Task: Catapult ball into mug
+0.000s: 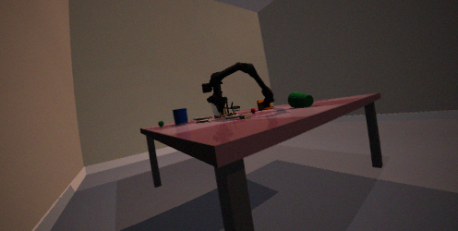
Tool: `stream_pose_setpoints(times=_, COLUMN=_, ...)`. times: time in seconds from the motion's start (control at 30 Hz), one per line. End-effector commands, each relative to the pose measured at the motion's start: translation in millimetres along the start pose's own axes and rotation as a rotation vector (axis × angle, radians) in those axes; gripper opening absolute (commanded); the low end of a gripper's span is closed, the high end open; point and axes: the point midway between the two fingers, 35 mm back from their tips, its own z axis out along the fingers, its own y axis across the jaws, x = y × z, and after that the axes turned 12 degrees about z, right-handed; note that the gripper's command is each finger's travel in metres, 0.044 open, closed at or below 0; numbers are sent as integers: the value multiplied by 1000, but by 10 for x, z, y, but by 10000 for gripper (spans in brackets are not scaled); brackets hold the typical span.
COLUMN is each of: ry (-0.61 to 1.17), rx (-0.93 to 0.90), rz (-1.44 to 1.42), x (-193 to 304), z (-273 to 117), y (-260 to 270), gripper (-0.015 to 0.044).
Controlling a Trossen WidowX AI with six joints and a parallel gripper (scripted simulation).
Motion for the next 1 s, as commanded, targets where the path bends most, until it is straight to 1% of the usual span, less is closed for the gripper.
stream_pose_setpoints(times=0.0, ry=0, rx=-1, rz=0, x=1, z=-6, y=0, gripper=0)
stream_pose_setpoints(times=0.03, ry=0, rx=-1, rz=0, x=1, z=-6, y=0, gripper=0)
stream_pose_setpoints(times=0.5, ry=0, rx=-1, rz=0, x=1, z=-6, y=0, gripper=368)
stream_pose_setpoints(times=0.57, ry=-4, rx=-1, rz=8, x=-11, z=-94, y=-2, gripper=420)
stream_pose_setpoints(times=0.6, ry=-10, rx=-1, rz=19, x=-21, z=-205, y=-3, gripper=440)
stream_pose_setpoints(times=0.73, ry=-37, rx=-5, rz=73, x=-3, z=-784, y=-14, gripper=440)
stream_pose_setpoints(times=0.8, ry=-45, rx=-7, rz=89, x=26, z=-960, y=-18, gripper=440)
stream_pose_setpoints(times=0.87, ry=-46, rx=-7, rz=91, x=30, z=-982, y=-18, gripper=440)
stream_pose_setpoints(times=0.9, ry=-51, rx=-9, rz=78, x=-13, z=-819, y=-22, gripper=440)
stream_pose_setpoints(times=0.97, ry=-51, rx=-9, rz=78, x=-13, z=-819, y=-22, gripper=440)
